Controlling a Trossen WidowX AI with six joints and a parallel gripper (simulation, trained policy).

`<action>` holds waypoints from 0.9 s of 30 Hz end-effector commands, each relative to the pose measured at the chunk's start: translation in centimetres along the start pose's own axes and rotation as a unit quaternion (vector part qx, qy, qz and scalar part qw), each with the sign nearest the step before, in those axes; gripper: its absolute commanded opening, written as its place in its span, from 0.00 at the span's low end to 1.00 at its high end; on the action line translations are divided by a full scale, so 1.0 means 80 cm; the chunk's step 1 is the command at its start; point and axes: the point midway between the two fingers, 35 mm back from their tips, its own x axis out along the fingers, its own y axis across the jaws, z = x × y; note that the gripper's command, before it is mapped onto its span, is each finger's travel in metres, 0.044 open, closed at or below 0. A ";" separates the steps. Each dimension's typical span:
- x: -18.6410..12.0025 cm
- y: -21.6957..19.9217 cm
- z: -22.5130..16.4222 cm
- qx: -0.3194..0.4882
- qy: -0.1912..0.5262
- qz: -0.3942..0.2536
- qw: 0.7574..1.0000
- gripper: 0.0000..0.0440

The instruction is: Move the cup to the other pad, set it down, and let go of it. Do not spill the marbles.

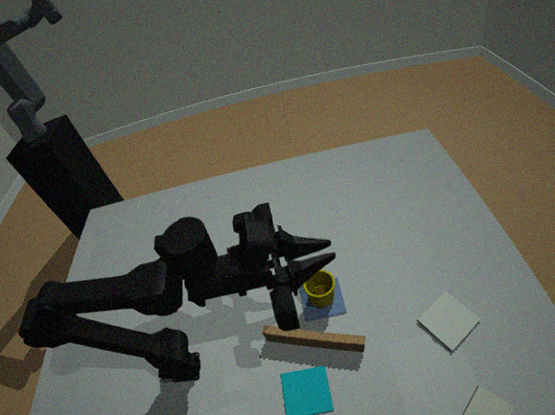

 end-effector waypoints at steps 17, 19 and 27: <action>0.027 0.033 0.001 0.093 0.100 0.021 0.990 0.28; 0.029 0.036 0.000 0.104 0.112 0.022 0.988 0.28; 0.037 0.051 -0.004 0.148 0.163 0.020 0.975 0.28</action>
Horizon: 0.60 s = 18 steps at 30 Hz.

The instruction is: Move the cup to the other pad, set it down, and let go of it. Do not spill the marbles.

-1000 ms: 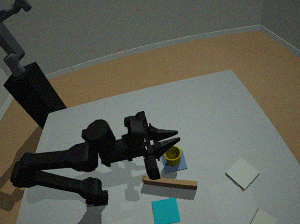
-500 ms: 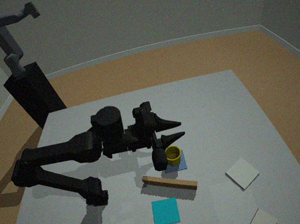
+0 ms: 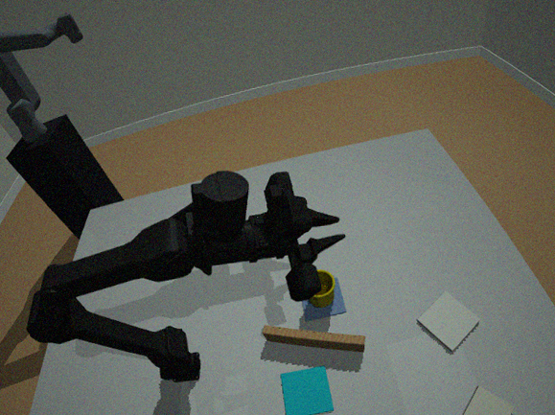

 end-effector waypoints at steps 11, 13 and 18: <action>0.013 0.021 -0.012 0.083 0.085 -0.015 0.993 0.30; 0.015 0.024 -0.014 0.096 0.098 -0.019 0.990 0.31; 0.018 0.032 -0.020 0.128 0.130 -0.030 0.983 0.32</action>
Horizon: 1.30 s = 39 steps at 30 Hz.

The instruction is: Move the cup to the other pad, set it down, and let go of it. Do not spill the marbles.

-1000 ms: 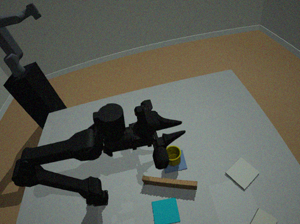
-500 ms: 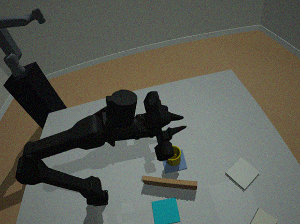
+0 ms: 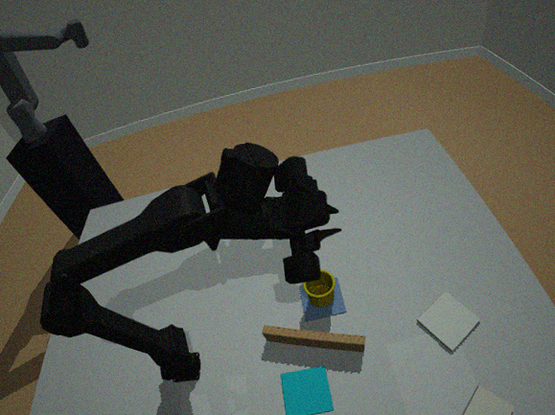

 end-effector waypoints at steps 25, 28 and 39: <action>0.025 0.014 -0.051 0.162 0.155 -0.118 0.967 0.33; 0.029 0.012 -0.058 0.173 0.169 -0.138 0.960 0.33; 0.044 -0.008 -0.088 0.198 0.218 -0.217 0.931 0.36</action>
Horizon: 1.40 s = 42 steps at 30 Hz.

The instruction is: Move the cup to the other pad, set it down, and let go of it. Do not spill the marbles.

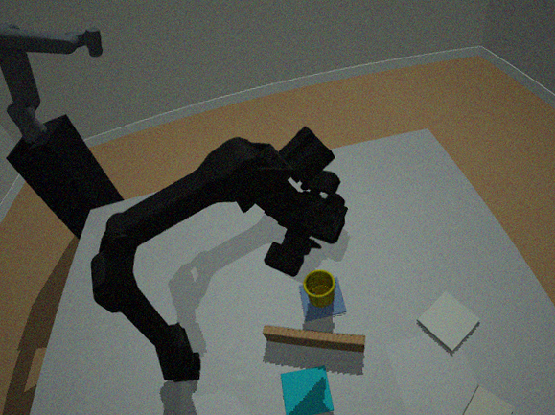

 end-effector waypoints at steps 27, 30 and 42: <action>0.089 -0.071 -0.031 0.053 0.070 -0.222 0.971 0.43; 0.100 -0.077 -0.033 0.057 0.071 -0.235 0.968 0.43; 0.147 -0.101 -0.040 0.060 0.074 -0.270 0.958 0.46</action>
